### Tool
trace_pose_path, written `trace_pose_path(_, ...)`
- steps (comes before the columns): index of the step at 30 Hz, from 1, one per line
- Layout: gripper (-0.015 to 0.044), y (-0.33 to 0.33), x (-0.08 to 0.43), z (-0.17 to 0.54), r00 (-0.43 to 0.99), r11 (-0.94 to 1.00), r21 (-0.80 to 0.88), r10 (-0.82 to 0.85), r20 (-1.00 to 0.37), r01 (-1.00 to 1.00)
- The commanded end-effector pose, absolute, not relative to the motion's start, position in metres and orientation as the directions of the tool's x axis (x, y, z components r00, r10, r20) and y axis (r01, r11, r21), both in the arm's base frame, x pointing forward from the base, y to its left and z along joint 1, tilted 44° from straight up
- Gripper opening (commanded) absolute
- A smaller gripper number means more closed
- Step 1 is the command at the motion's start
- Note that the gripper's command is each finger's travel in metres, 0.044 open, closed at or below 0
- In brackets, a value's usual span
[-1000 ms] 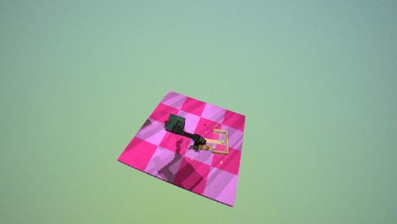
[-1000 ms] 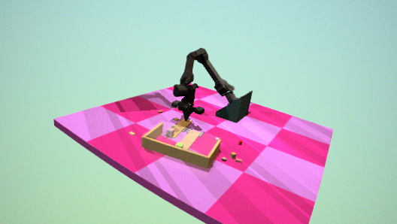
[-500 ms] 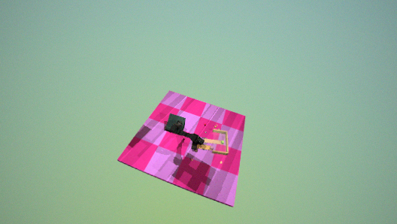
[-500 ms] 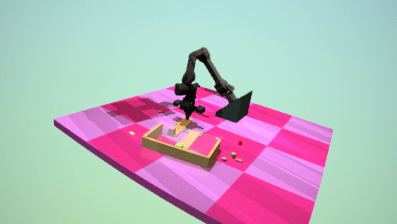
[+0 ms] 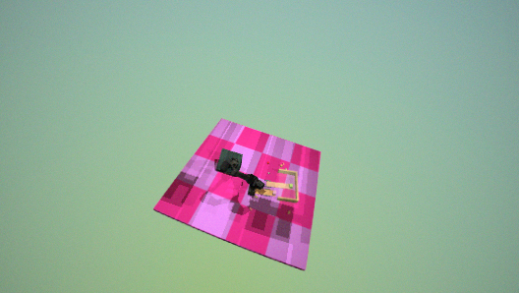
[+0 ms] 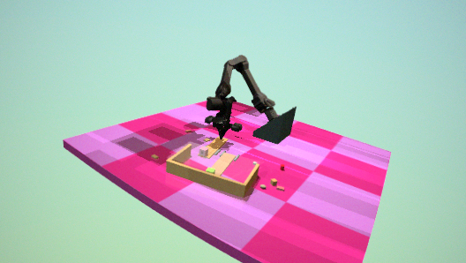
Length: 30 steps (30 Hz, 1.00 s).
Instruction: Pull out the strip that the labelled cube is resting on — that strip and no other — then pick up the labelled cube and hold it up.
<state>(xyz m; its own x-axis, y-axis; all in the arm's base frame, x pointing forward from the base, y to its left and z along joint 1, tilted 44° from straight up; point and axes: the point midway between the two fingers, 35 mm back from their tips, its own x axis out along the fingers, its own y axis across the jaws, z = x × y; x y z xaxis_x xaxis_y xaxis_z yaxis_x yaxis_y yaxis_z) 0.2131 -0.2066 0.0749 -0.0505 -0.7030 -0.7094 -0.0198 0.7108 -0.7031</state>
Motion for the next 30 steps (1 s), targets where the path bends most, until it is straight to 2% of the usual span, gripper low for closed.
trace_pose_path(1,0.0000,-0.2080,0.1978,0.0691,-0.083,0.717,-0.696,-0.696,-0.713,-0.029)
trace_pose_path(30,0.0000,-0.2079,0.1889,0.0700,-0.083,0.717,-0.696,-0.696,-0.713,-0.029)
